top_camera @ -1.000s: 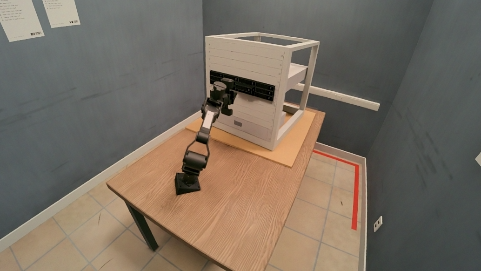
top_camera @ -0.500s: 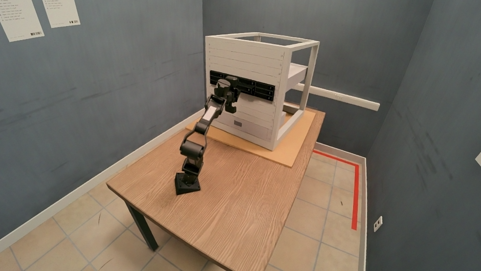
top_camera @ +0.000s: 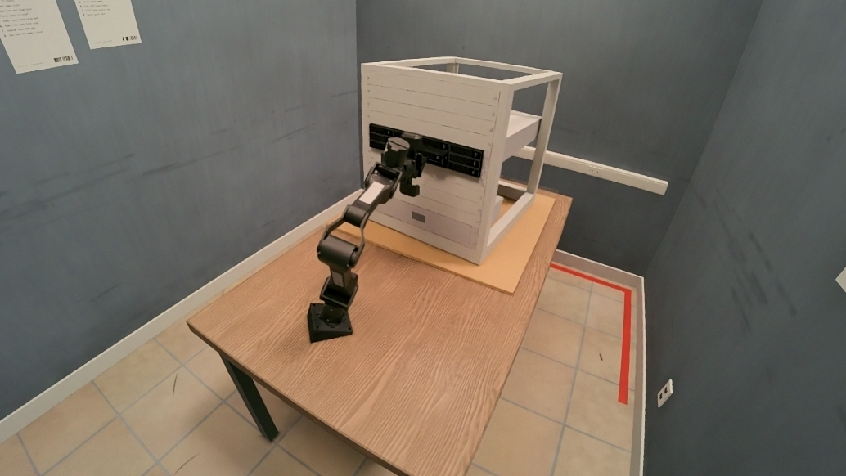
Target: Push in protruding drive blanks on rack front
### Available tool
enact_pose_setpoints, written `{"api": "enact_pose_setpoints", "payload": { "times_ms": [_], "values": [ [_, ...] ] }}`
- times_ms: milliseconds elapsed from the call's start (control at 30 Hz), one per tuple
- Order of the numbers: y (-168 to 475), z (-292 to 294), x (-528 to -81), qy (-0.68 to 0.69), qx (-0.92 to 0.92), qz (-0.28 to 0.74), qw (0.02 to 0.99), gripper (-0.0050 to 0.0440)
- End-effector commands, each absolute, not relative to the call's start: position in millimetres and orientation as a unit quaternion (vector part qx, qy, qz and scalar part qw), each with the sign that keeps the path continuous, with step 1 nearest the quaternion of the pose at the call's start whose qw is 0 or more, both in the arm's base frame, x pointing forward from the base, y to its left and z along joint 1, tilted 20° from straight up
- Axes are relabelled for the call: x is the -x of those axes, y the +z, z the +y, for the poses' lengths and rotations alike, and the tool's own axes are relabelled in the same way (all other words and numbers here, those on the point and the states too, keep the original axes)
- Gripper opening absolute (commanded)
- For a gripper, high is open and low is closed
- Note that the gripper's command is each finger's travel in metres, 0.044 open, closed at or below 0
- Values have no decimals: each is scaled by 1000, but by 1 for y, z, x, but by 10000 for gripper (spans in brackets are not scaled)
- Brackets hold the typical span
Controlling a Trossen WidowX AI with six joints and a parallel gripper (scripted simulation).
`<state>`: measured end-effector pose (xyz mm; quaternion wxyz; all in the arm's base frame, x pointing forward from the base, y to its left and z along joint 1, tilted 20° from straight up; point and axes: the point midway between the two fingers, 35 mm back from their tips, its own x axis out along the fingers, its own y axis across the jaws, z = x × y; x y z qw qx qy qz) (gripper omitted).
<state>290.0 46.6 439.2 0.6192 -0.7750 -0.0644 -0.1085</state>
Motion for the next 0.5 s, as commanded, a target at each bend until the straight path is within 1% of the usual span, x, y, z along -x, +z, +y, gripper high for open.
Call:
{"api": "enact_pose_setpoints", "payload": {
  "times_ms": [0, 467],
  "values": [
    [449, 46, -288, -116, 771, -73, 622, -50],
    [458, 47, -287, -116, 771, -73, 622, -50]
  ]
}}
